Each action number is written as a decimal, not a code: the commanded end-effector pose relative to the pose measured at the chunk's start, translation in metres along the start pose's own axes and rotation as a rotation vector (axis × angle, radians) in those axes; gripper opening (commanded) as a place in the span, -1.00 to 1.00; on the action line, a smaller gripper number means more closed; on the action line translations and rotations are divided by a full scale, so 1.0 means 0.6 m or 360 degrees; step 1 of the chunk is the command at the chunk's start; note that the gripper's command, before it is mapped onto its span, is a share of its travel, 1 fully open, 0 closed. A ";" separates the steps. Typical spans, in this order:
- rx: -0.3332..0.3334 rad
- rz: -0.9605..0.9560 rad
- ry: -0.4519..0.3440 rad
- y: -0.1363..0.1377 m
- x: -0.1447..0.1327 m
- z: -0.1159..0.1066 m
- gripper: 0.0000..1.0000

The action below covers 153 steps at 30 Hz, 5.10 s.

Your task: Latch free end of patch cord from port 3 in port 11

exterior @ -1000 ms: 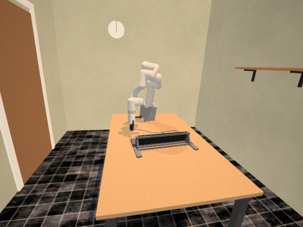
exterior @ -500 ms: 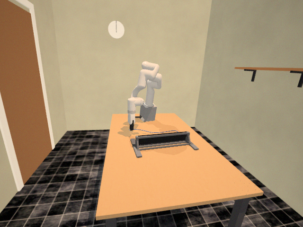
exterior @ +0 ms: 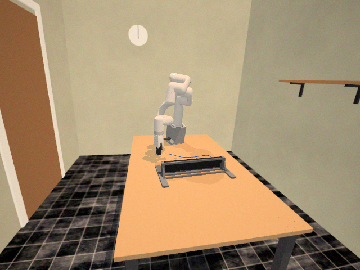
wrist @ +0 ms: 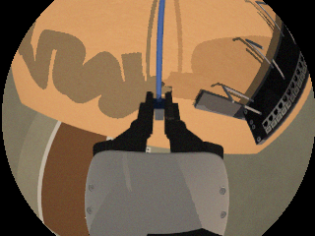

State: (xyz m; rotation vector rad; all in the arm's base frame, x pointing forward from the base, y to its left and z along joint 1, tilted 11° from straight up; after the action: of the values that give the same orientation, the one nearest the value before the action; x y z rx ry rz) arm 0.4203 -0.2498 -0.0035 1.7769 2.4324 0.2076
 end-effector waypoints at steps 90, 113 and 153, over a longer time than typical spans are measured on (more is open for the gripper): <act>0.0005 -0.2148 -0.0001 0.333 0.338 -0.049 -1.00; 0.0005 -0.2148 -0.0001 0.358 0.328 -0.024 -1.00; 0.0005 -0.2148 -0.0002 0.397 0.317 -0.024 -1.00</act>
State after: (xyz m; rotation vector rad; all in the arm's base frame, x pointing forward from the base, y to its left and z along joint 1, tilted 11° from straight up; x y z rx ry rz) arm 0.5791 0.0025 0.0483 -0.1298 2.9617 0.0420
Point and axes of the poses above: the point where the finger pads meet when closed, its own z axis out along the fingers, its own y axis across the jaws, x = y × z, the point moved 5 cm from there along -z, back along the fingers, and after that the axes turned 4 degrees about -z, right-handed, at the moved point
